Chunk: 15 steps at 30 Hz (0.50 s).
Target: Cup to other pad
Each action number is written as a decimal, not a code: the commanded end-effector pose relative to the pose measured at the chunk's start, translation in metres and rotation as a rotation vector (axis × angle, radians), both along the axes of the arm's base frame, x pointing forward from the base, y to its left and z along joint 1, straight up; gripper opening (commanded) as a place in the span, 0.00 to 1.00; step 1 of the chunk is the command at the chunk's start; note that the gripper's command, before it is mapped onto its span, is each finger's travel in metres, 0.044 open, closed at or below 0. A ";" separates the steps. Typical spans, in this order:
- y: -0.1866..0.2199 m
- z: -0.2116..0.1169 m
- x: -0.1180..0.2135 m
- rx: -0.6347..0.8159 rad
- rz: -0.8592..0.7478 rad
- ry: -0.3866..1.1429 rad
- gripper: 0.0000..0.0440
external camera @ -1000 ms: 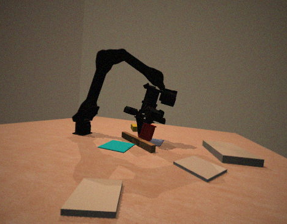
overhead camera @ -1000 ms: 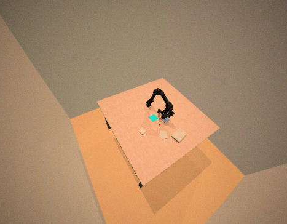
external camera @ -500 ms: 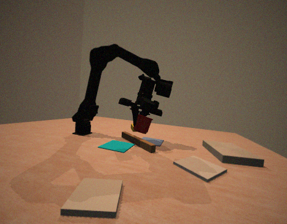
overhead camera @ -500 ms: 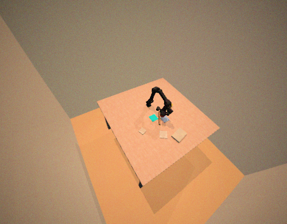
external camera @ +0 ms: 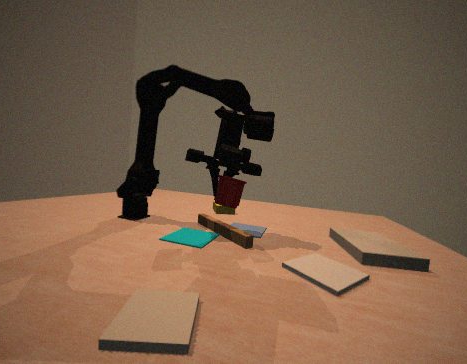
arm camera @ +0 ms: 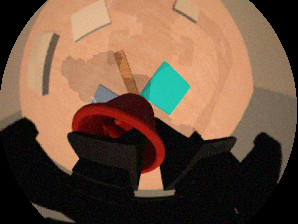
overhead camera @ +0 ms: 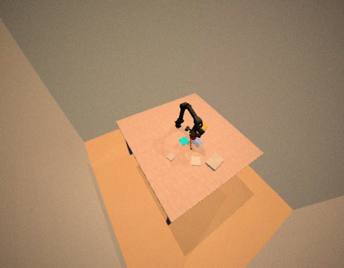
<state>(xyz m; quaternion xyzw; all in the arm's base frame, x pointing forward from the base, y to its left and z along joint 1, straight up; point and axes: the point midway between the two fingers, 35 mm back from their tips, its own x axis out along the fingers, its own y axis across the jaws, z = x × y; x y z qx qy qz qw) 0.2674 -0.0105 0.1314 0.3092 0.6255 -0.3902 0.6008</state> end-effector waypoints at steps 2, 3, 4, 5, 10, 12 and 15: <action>-0.012 0.003 -0.002 0.004 -0.050 -0.030 0.00; -0.015 0.004 -0.002 0.004 -0.058 -0.036 0.00; -0.017 0.004 -0.002 0.004 -0.066 -0.041 0.00; -0.019 0.004 -0.002 0.004 -0.074 -0.047 0.00; -0.030 0.004 -0.004 0.001 -0.112 -0.071 0.00; -0.034 0.004 -0.005 0.000 -0.126 -0.080 0.00; -0.040 0.003 -0.007 -0.002 -0.147 -0.092 0.00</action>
